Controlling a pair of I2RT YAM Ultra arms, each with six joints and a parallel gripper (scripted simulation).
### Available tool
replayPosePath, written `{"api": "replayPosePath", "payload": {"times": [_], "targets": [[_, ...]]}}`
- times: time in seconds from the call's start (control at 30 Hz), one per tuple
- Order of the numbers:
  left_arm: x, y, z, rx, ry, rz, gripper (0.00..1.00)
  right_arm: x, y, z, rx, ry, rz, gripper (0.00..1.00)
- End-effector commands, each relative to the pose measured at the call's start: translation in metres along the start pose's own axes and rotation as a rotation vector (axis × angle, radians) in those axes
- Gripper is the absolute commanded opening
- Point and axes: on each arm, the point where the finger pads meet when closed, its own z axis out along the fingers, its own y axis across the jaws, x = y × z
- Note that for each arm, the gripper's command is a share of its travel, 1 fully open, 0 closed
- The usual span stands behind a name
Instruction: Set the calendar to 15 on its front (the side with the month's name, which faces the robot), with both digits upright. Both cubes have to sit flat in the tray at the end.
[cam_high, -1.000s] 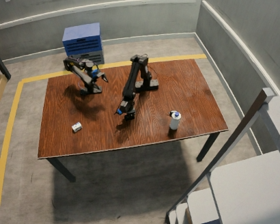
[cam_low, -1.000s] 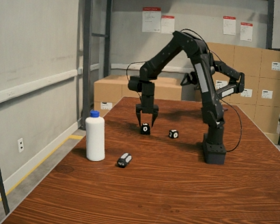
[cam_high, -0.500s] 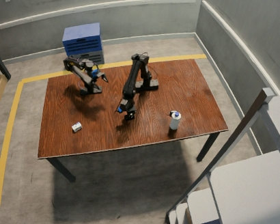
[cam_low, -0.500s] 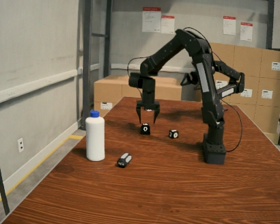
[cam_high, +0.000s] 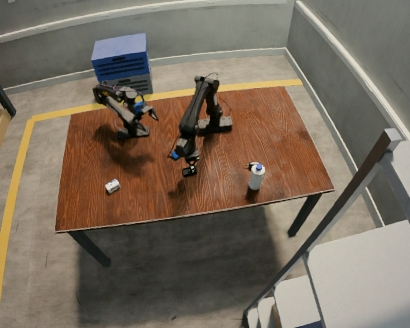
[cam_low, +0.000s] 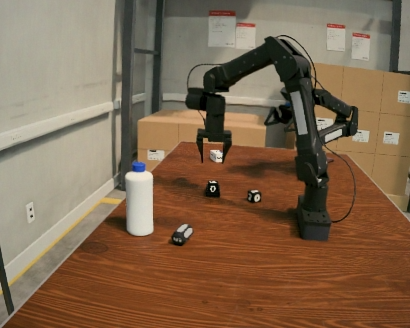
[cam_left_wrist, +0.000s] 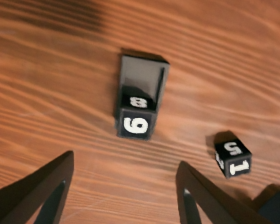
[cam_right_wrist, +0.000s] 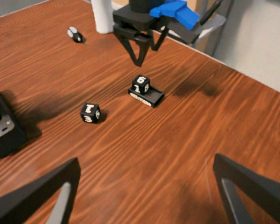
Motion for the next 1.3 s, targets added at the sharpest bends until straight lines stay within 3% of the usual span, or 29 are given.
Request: {"api": "replayPosePath", "payload": {"times": [0.0, 0.03, 0.2, 0.57, 0.67, 0.97, 1.27], "targets": [[-0.001, -0.004, -0.009, 0.005, 0.006, 0.004, 0.64, -0.006, 0.000, -0.007, -0.002, -0.021, 0.000, 1.00], [0.001, -0.008, -0.009, 0.019, 0.015, -0.008, 0.55, -0.006, 0.000, -0.007, -0.002, -0.021, 0.000, 1.00], [0.003, -0.016, -0.012, 0.043, 0.013, -0.077, 0.55, -0.003, 0.005, -0.010, -0.031, -0.006, -0.035, 1.00], [0.031, -0.082, -0.005, 0.182, 0.148, -0.575, 0.55, 0.023, 0.031, -0.010, -0.244, 0.147, -0.248, 1.00], [0.032, -0.085, -0.004, 0.183, 0.156, -0.607, 0.55, 0.024, 0.033, -0.010, -0.265, 0.152, -0.260, 1.00], [0.041, -0.101, 0.005, 0.129, 0.192, -0.951, 0.55, 0.028, 0.048, -0.016, -0.410, 0.176, -0.329, 1.00], [0.044, -0.110, 0.013, 0.087, 0.189, -1.198, 0.55, 0.024, 0.038, -0.016, -0.411, 0.169, -0.297, 1.00]]}}
